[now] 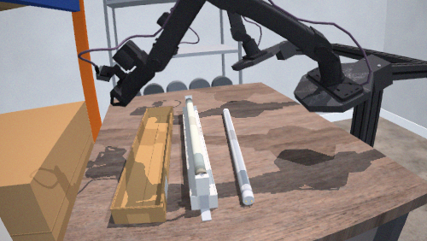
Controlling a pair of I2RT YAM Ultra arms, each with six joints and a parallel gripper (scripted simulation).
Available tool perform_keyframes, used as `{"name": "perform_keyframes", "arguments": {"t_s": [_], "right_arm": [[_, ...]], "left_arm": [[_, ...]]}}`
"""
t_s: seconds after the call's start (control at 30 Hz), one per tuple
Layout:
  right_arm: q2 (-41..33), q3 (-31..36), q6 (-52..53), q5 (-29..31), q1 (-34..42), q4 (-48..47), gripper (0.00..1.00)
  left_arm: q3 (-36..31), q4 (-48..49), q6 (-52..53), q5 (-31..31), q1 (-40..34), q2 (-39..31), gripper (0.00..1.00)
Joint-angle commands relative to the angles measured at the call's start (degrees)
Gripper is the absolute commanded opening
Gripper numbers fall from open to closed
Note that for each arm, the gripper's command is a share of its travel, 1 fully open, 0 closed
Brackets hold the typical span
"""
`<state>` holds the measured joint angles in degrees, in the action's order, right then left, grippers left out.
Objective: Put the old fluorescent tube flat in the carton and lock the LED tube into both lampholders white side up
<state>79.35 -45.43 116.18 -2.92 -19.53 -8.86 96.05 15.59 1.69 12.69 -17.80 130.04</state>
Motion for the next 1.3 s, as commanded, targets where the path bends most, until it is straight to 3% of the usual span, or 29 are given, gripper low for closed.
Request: {"name": "perform_keyframes", "arguments": {"t_s": [0.0, 0.2, 0.5, 1.27], "right_arm": [[-0.94, -0.7, -0.29, 0.3, -0.05, -0.26, 0.49], [-0.51, -0.38, -0.16, 0.18, -0.02, -0.23, 0.49], [5.75, -4.17, -24.18, 0.83, 6.14, 7.5, 0.49], [18.56, -20.29, -71.47, 2.34, 16.76, 29.68, 0.49]], "left_arm": [[0.36, -0.4, 0.15, 0.24, -0.39, -0.55, 0.49], [0.29, -0.05, 0.1, 0.13, -0.22, -0.56, 0.49], [0.7, -12.99, 14.33, -3.38, 2.15, -2.49, 0.49], [2.74, -33.14, 33.25, -8.56, 3.82, -3.03, 0.49]]}}
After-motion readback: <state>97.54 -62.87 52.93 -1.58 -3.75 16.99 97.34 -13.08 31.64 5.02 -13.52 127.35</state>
